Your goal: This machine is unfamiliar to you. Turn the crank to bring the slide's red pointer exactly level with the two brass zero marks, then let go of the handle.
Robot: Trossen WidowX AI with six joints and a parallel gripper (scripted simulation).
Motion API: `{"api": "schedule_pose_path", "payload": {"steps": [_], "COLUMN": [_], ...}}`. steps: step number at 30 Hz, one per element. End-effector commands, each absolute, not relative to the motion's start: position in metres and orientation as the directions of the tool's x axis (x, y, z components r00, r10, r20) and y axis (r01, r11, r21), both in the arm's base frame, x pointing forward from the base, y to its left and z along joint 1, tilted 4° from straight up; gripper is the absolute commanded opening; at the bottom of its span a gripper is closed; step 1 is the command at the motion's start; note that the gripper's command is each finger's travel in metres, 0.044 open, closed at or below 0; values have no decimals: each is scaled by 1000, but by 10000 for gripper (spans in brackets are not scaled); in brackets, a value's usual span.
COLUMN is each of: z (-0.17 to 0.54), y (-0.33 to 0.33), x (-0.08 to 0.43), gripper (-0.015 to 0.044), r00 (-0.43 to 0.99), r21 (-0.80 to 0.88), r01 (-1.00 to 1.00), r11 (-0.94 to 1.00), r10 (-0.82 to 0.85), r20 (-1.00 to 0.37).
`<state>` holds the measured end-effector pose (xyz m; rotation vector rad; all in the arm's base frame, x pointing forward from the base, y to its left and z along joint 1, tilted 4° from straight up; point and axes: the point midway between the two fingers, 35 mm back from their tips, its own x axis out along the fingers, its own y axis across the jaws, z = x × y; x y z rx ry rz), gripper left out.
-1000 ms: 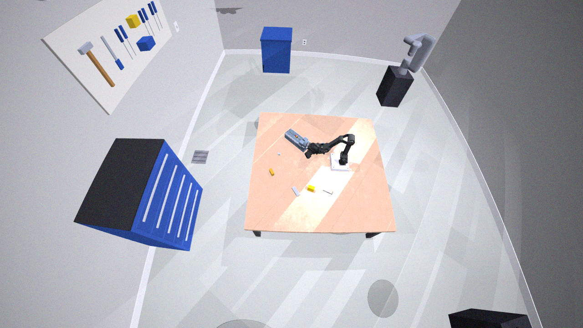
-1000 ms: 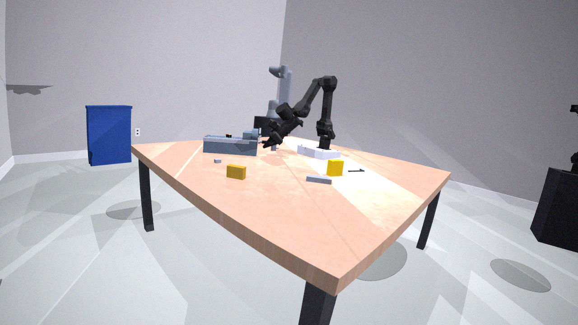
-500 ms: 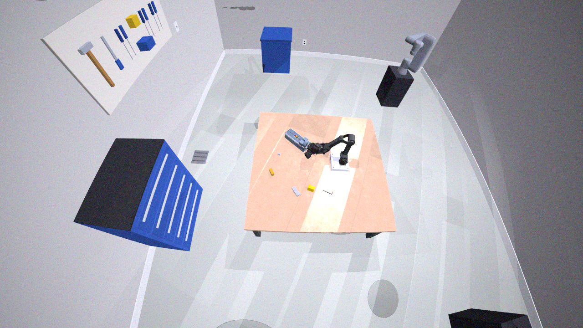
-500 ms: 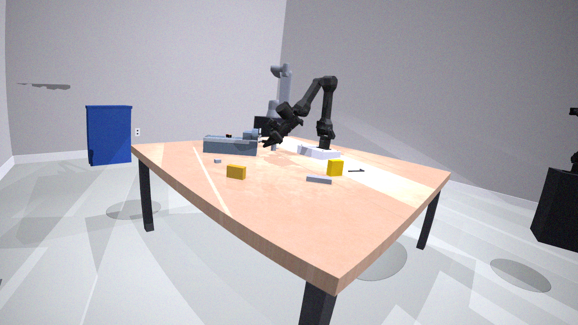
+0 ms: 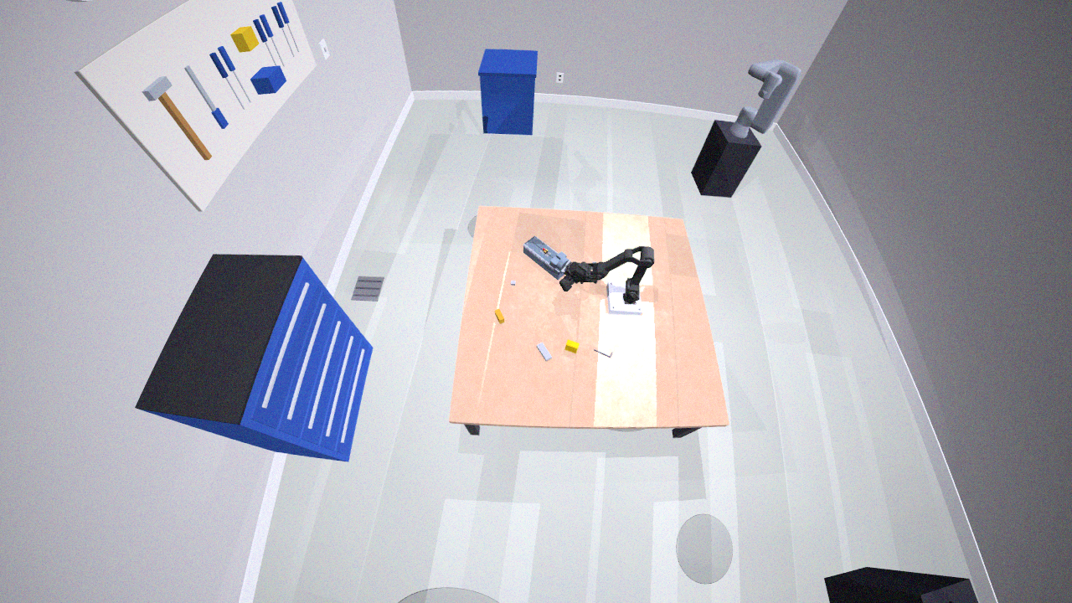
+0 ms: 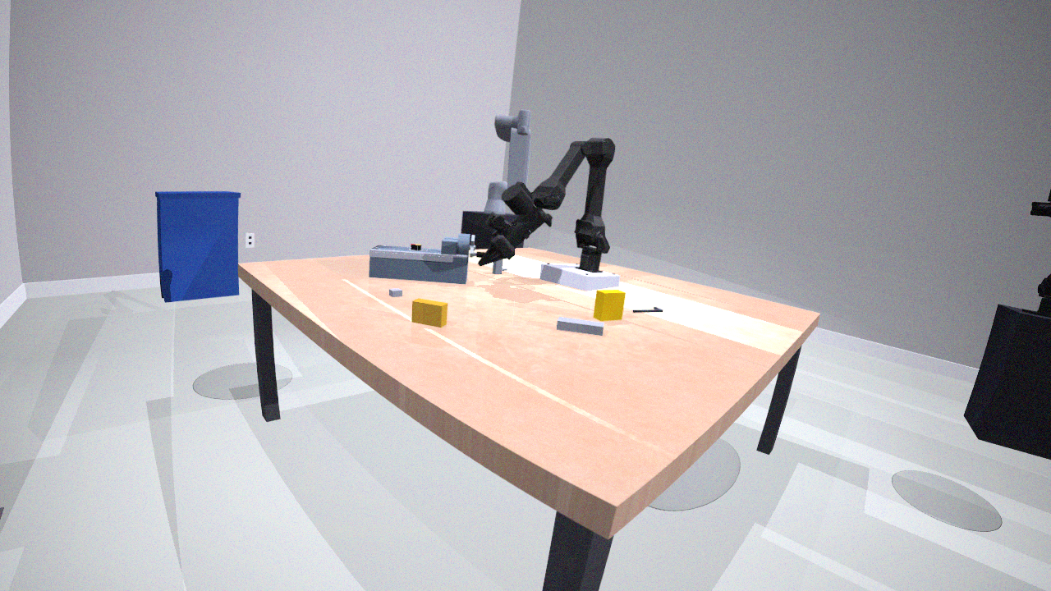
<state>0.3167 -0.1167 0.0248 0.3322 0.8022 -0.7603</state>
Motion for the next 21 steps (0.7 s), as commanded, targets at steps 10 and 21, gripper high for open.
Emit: {"api": "schedule_pose_path", "payload": {"steps": [10,21], "z": [41,55], "y": [-114,-118], "x": [319,316], "gripper": [0,0], "r00": [470,470], "r21": [1,1], "r01": [719,719], "r11": [695,695], "r10": [-485,-485], "r20": [-738,-738]}}
